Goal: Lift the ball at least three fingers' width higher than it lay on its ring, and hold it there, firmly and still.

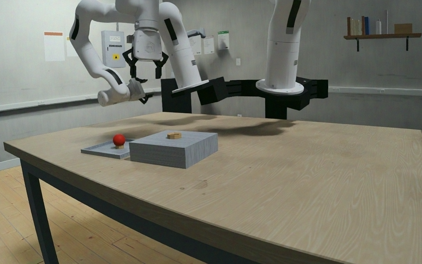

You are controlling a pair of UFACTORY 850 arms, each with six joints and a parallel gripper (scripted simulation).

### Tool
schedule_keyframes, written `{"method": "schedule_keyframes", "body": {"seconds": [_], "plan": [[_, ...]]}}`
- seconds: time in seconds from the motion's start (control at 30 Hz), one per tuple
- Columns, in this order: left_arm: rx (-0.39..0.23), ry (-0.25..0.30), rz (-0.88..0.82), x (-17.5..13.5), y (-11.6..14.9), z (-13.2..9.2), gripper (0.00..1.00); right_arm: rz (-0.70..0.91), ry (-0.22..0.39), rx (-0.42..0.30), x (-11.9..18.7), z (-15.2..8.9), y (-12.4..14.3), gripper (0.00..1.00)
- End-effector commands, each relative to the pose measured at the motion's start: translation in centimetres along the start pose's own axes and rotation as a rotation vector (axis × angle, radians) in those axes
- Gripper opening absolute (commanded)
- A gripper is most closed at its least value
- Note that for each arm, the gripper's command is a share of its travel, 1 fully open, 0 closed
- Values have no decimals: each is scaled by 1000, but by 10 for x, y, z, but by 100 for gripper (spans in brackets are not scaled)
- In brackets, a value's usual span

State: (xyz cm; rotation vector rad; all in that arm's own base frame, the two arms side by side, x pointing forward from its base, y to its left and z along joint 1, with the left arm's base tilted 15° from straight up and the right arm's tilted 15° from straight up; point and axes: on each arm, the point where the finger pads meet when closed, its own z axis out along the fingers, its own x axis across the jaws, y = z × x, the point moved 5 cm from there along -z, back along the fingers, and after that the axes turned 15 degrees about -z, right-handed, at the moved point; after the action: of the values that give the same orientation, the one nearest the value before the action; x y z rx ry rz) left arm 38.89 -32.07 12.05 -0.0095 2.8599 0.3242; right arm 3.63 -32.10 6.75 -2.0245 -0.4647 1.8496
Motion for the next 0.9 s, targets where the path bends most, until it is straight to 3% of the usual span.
{"method": "schedule_keyframes", "body": {"seconds": [0.0,0.1,0.17,0.33,0.67,0.73,0.87], "plan": [[1,-1,0,-1,-1,-1,100,103,51,28,-16,-4,0,100],[1,-1,0,-1,-1,-1,100,214,105,62,-32,-8,0,100],[1,-1,0,-1,-1,-1,100,214,105,62,-32,-8,0,100],[1,-1,0,-1,-1,-1,100,428,206,137,-65,-13,-1,100],[1,-1,0,-1,-1,-1,100,940,431,366,-148,-20,-12,100],[1,-1,0,-1,-1,-1,100,940,431,366,-148,-20,-12,100],[1,-1,0,-1,-1,-1,100,1161,521,489,-186,-21,-21,100]]}}
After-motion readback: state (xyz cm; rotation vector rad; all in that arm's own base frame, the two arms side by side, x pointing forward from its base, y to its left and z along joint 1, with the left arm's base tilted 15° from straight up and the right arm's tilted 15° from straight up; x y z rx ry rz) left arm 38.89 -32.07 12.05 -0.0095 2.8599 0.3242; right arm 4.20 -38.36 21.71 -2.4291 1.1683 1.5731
